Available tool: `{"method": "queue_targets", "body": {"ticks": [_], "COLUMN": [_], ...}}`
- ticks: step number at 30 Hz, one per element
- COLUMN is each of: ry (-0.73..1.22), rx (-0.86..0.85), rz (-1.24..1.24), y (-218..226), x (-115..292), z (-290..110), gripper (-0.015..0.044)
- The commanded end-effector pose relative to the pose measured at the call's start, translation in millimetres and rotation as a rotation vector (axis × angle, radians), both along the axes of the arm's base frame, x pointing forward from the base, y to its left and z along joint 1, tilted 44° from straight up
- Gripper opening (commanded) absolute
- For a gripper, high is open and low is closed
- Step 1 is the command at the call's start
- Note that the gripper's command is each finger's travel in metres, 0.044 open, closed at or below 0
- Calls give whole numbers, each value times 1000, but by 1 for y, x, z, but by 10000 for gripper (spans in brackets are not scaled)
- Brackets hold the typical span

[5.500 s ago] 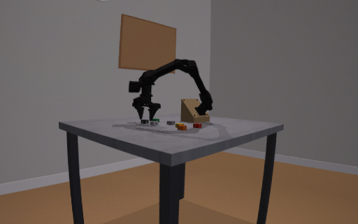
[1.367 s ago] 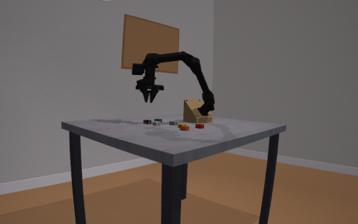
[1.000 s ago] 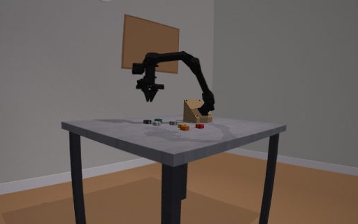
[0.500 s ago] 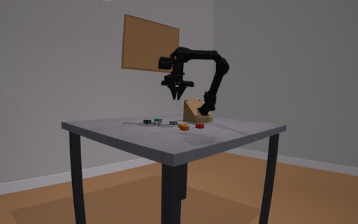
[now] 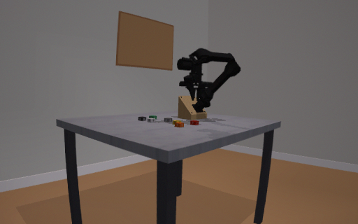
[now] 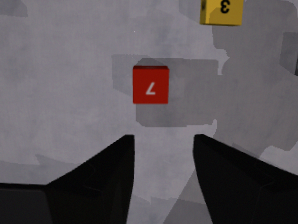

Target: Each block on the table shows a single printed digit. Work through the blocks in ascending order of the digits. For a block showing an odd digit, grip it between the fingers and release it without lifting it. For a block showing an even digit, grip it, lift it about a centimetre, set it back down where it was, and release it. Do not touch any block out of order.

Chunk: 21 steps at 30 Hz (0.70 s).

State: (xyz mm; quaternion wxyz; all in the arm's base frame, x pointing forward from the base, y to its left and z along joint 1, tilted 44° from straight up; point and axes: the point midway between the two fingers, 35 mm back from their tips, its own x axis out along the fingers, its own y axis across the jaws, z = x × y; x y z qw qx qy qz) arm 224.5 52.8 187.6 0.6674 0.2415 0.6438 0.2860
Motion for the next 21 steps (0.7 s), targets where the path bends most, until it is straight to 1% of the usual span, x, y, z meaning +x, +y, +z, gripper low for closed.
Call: {"method": "queue_targets", "body": {"ticks": [1,5,8,9,21], "ry": [6,4,4,4,4], "rx": [2,6,10,10,9], "rz": [-2,-2,-2,-2,-2], "y": [15,52,59,59,68], "x": [-2,-3,-4,-4,-3], "z": [-14,-50,-56,-56,-66], "gripper": [199,304,382,400,400]}}
